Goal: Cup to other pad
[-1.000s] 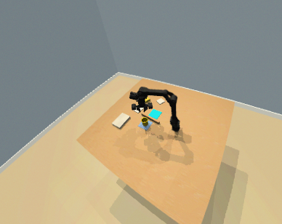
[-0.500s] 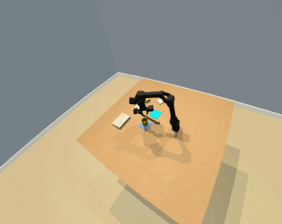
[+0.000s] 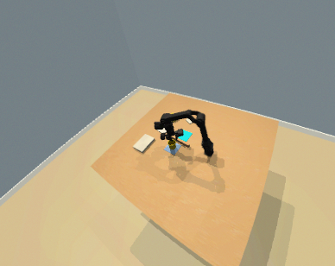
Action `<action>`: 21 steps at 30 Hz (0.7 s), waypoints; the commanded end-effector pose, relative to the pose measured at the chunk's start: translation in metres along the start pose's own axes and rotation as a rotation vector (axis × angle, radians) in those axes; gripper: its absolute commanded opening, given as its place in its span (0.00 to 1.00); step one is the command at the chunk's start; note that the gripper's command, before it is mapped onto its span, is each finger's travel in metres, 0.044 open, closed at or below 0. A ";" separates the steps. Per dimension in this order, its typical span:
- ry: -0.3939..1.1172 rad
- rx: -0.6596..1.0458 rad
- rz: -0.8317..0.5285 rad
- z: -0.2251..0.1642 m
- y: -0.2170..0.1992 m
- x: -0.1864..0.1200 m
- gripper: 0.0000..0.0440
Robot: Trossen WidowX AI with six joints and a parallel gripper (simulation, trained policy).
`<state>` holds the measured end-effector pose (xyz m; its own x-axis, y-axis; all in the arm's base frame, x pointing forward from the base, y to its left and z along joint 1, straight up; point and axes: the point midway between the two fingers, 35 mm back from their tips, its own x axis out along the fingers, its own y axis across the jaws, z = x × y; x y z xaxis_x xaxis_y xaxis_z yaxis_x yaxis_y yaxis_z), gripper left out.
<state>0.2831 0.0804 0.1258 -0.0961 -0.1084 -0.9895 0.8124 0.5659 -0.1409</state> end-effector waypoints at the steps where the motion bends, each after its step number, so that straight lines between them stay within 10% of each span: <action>1: -0.001 -0.001 -0.031 -0.002 -0.001 0.015 0.40; 15: 0.003 -0.067 -0.067 -0.009 -0.001 0.062 0.40; 21: -0.007 -0.102 -0.049 -0.007 -0.001 0.068 0.14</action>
<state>0.2733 0.0811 0.0624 -0.1335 -0.1362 -0.9817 0.7573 0.6250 -0.1897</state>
